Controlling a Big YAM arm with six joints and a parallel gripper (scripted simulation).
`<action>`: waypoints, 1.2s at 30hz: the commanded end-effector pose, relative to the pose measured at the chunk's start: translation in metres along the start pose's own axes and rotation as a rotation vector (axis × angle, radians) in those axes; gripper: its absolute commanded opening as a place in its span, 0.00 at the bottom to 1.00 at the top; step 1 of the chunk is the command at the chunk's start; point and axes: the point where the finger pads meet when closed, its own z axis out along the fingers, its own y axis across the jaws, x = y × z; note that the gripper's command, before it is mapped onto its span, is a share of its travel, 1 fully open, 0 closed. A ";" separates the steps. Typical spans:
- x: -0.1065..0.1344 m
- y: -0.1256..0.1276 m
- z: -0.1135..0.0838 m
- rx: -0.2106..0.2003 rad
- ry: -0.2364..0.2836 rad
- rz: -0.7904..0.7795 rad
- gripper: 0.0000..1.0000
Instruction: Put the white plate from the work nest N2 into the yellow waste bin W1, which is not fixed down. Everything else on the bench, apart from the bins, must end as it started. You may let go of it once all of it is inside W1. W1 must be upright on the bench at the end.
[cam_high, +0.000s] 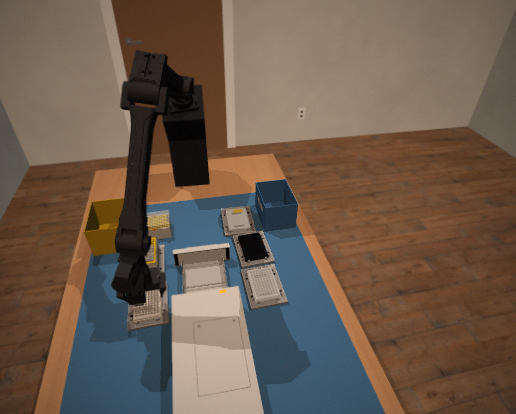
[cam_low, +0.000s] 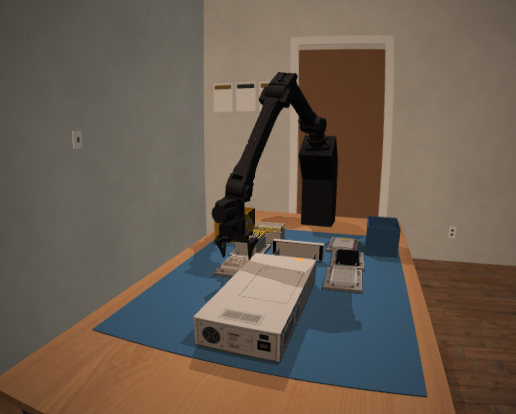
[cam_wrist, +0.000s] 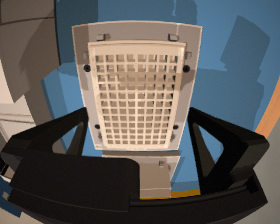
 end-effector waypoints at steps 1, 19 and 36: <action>-0.012 0.004 0.010 0.002 -0.019 0.005 1.00; -0.009 0.004 0.023 0.002 -0.014 0.007 1.00; -0.009 -0.002 0.020 0.005 -0.016 0.004 1.00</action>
